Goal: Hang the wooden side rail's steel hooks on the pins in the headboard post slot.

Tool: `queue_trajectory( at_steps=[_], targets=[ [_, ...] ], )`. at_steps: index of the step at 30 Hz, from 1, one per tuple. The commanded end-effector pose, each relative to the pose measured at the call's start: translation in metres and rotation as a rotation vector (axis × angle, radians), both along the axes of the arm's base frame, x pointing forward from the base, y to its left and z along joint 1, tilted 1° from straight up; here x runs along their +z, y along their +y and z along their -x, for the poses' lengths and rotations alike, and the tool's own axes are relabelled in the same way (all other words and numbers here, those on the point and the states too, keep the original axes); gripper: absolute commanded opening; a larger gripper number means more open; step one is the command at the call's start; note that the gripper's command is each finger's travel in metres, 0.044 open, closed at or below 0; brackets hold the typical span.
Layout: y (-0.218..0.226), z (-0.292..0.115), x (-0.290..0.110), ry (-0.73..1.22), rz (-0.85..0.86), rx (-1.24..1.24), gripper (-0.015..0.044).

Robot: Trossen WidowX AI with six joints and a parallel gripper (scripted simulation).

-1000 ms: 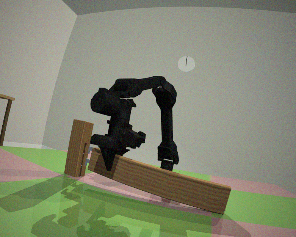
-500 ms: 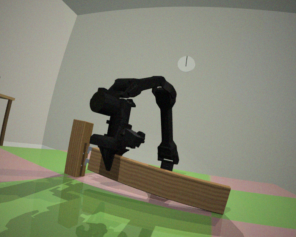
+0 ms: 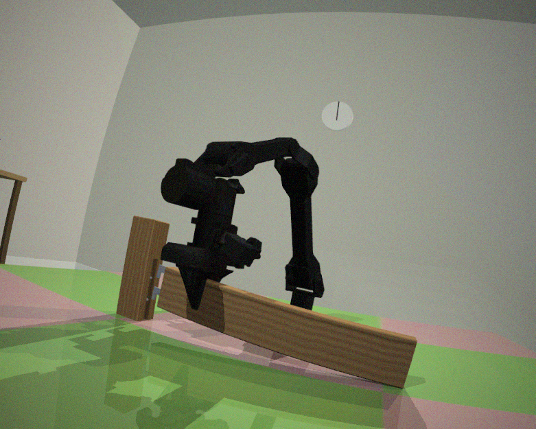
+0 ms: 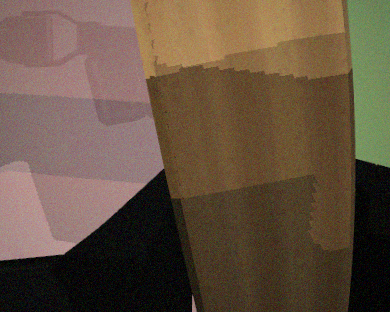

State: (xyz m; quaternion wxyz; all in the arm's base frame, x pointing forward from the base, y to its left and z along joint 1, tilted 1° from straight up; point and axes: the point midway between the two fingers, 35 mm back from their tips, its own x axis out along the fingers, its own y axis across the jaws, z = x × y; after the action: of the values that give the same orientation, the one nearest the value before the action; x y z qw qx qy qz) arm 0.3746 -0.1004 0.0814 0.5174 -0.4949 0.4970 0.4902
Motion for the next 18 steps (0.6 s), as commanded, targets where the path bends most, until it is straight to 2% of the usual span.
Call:
queue_trajectory(
  at_steps=[1,18],
  targets=[
    [-0.0019,-0.0029,0.0044,-0.014,0.004,-0.002,0.0],
    [-0.0038,-0.0014,0.0032,-0.014,0.004,-0.002,0.0]
  ],
)
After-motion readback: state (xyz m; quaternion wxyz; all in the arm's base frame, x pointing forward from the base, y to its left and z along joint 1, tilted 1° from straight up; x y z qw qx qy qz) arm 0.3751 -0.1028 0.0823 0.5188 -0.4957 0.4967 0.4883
